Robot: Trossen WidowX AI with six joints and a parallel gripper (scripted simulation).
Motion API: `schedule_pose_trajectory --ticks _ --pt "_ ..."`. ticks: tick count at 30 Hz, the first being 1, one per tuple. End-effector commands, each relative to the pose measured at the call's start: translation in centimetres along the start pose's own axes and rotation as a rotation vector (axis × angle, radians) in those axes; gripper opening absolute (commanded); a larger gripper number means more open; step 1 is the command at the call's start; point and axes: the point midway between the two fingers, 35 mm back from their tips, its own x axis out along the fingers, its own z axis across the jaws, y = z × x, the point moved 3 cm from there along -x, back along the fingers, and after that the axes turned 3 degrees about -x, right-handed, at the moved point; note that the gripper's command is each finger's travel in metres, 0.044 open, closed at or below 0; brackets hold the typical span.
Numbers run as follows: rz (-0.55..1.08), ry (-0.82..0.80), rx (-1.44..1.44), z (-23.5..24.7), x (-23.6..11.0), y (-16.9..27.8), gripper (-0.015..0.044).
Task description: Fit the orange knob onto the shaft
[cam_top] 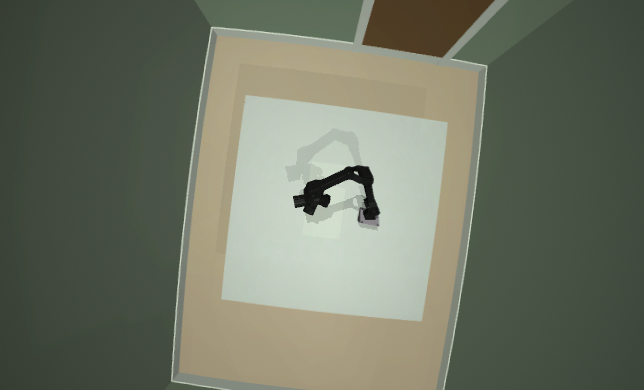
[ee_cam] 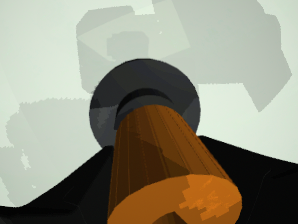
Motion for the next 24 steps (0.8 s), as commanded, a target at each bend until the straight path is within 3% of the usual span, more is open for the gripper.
schedule_pose_trajectory --ticks 1,24 --pt "0.000 0.002 -0.019 -0.06 0.02 -0.05 0.0000" --pt "0.000 0.002 0.001 -0.06 0.12 -0.05 0.0000"
